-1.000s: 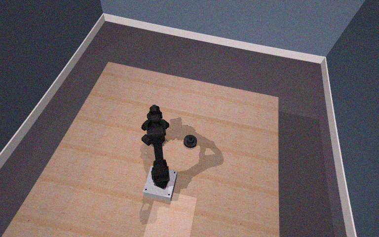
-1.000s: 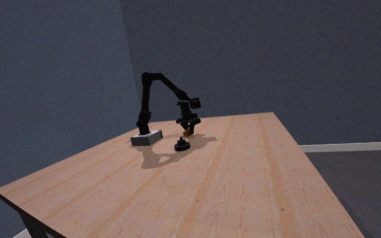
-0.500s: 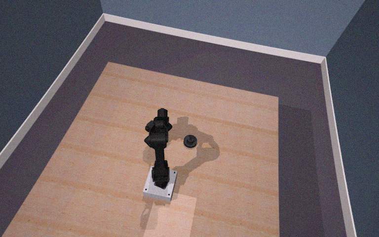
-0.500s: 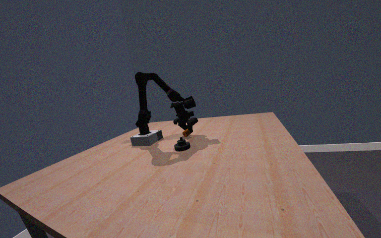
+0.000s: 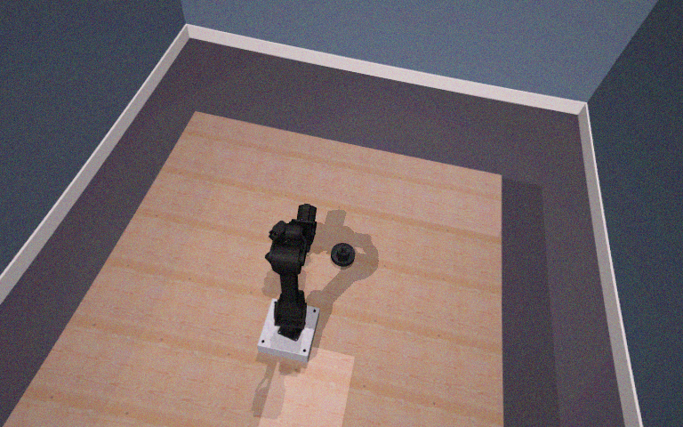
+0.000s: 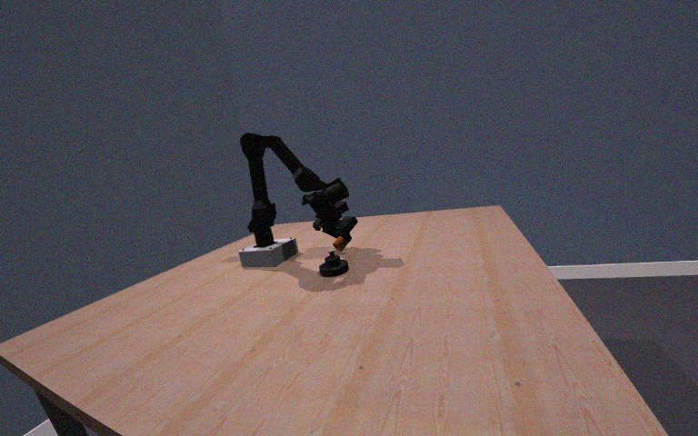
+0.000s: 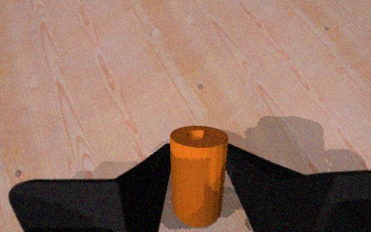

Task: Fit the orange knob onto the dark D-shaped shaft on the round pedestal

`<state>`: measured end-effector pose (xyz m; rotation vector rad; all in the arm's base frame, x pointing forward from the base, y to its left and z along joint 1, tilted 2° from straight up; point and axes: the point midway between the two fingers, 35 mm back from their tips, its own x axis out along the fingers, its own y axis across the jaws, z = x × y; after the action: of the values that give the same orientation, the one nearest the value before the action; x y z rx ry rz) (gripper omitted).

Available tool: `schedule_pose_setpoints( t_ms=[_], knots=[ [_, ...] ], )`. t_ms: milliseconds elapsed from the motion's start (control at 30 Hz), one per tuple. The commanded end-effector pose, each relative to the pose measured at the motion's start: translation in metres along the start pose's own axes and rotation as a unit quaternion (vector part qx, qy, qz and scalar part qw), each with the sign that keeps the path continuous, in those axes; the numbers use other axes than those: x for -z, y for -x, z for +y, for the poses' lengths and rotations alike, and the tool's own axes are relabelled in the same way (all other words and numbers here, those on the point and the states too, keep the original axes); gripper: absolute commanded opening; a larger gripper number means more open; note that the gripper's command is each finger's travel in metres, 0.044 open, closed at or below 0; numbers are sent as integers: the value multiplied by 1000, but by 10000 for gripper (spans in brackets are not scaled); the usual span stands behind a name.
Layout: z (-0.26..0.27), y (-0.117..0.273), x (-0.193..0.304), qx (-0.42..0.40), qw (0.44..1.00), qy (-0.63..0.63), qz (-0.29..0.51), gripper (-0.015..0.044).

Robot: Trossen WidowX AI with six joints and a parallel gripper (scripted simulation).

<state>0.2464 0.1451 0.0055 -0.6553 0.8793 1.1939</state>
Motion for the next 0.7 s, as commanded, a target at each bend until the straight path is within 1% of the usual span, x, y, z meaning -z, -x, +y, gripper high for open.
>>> schedule_pose_setpoints(
  t_ms=[0, 667],
  knots=[
    [0, 4, 3, 3, 1000, 3, -29, 179],
    [0, 14, 22, 3, 982, 3, -190, 179]
  ],
)
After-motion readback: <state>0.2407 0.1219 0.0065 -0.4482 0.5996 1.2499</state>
